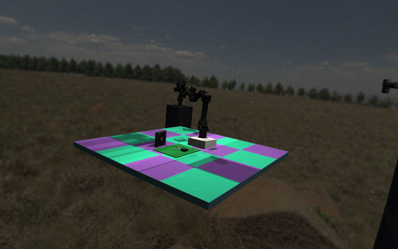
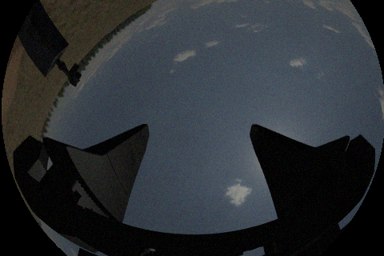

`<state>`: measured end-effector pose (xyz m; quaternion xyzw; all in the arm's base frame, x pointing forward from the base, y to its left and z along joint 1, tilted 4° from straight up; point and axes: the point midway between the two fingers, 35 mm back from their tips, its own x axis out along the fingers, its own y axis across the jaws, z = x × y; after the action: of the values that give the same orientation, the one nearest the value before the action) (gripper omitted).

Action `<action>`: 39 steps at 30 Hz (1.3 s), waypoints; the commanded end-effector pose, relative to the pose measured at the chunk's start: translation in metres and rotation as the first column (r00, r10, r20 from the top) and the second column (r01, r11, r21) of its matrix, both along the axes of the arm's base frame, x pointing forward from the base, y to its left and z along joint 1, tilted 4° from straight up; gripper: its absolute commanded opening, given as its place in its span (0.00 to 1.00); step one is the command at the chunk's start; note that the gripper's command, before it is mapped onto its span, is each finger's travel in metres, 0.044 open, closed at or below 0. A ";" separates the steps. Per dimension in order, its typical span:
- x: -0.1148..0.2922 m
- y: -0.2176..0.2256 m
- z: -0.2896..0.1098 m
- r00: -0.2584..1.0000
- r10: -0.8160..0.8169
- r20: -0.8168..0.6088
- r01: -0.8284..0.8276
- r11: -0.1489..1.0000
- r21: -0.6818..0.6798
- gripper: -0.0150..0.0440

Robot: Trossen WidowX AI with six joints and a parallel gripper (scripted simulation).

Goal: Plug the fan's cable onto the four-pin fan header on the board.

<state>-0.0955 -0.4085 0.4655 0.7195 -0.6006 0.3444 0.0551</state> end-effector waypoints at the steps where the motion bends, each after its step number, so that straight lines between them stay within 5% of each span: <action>1: 0.000 0.000 0.000 1.000 0.000 0.000 0.000 1.000 0.000 0.98; 4: 0.000 0.000 0.000 1.000 0.000 0.000 0.000 1.000 0.000 1.00; 13: 0.082 -0.038 -0.034 0.955 0.230 0.188 -0.260 0.953 0.153 0.61; 26: 0.281 -0.039 -0.114 0.735 0.414 0.537 -0.660 0.616 0.429 0.61; 39: 0.450 0.067 -0.219 0.667 0.321 0.672 -0.732 0.114 0.671 0.61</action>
<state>0.3286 -0.3687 0.2629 0.7233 -0.3781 0.1051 -0.5682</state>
